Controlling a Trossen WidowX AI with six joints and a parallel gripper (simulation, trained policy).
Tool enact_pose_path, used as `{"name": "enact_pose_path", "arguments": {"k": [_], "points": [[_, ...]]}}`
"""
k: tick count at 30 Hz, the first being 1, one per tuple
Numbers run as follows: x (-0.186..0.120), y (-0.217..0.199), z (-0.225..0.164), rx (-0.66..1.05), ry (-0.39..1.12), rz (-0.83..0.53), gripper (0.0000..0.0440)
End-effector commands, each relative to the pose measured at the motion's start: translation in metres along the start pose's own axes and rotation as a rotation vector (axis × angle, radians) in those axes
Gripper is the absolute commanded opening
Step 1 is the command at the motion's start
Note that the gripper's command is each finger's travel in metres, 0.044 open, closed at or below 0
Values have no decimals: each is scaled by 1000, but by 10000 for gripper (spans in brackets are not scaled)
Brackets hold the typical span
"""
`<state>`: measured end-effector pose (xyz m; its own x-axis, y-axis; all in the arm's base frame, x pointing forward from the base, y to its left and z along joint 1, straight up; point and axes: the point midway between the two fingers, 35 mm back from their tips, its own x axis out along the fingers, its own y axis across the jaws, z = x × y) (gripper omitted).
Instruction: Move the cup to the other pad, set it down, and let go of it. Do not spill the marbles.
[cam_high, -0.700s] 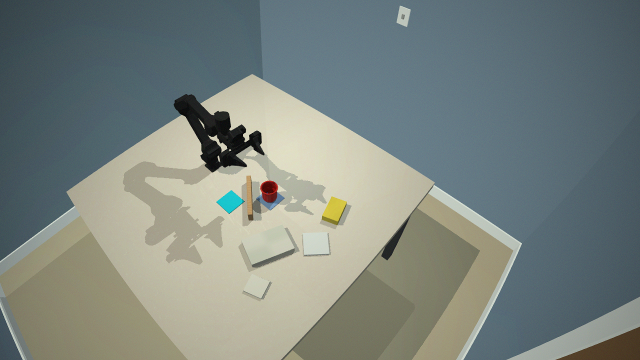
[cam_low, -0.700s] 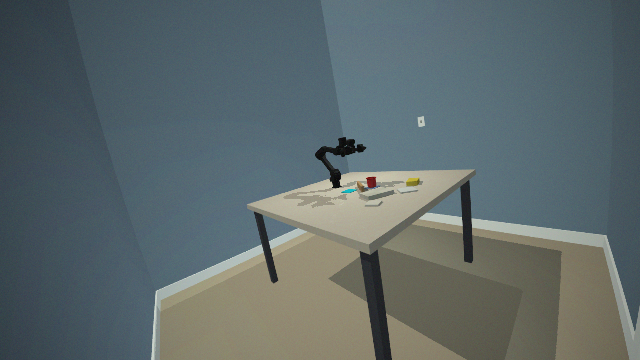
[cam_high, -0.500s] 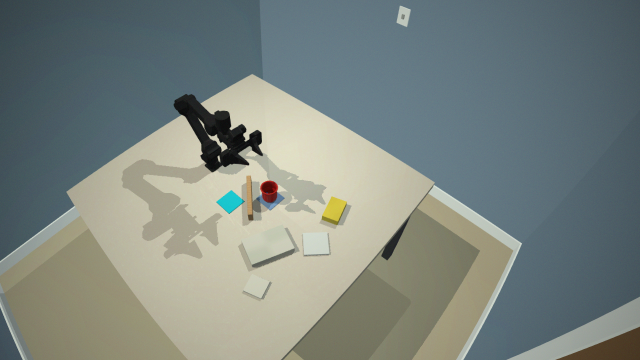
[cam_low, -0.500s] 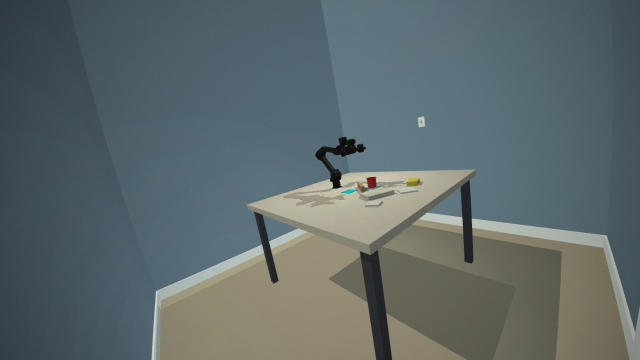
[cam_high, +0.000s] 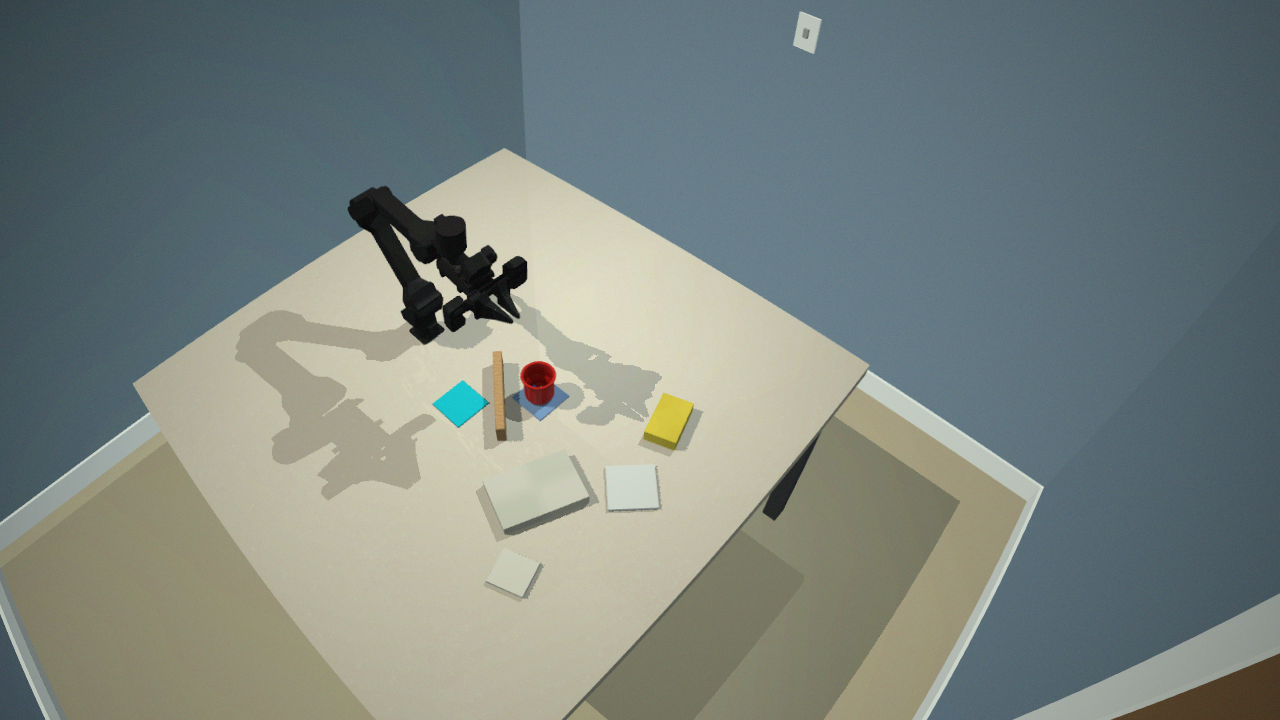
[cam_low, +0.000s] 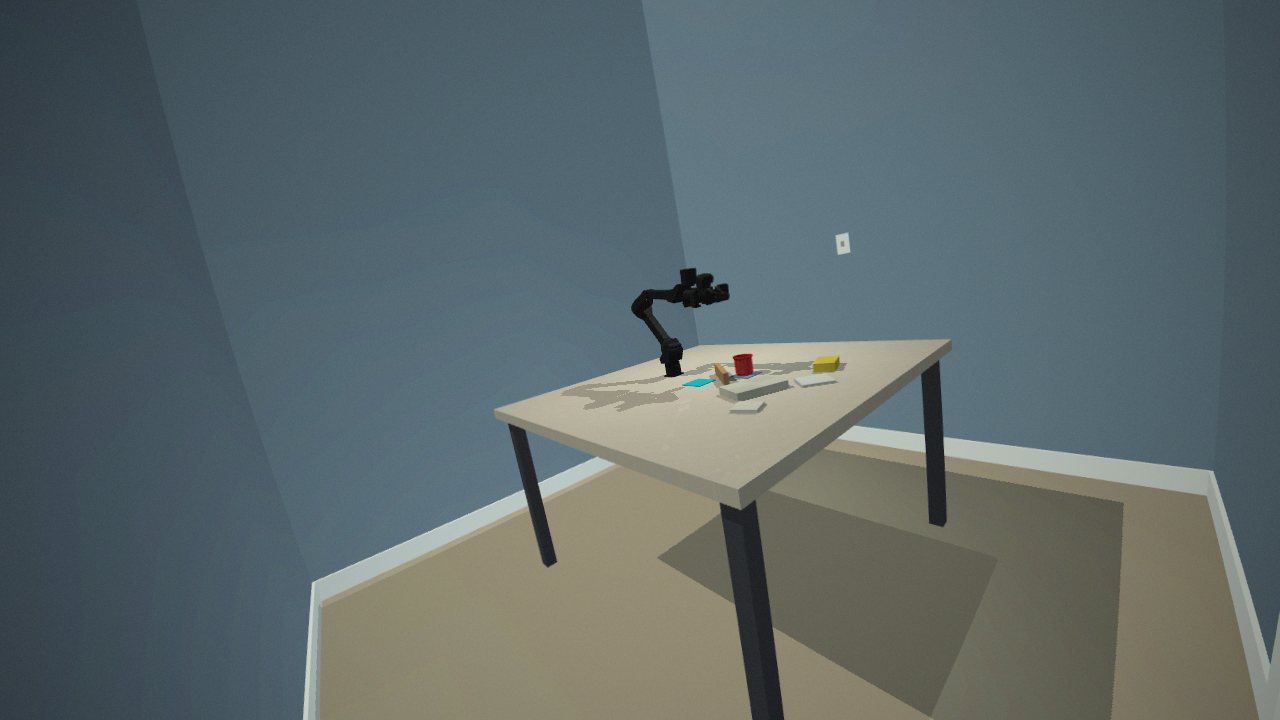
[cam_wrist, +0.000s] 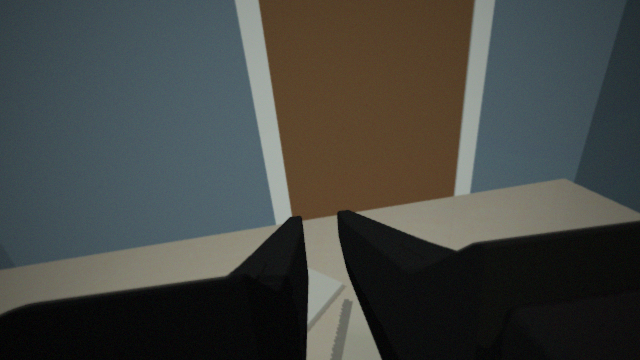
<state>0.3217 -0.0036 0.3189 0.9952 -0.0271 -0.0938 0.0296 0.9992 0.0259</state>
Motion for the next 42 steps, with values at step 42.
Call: {"name": "enact_pose_path", "arguments": {"k": [42], "points": [[38, 37, -4, 436, 519, -34, 123]]}}
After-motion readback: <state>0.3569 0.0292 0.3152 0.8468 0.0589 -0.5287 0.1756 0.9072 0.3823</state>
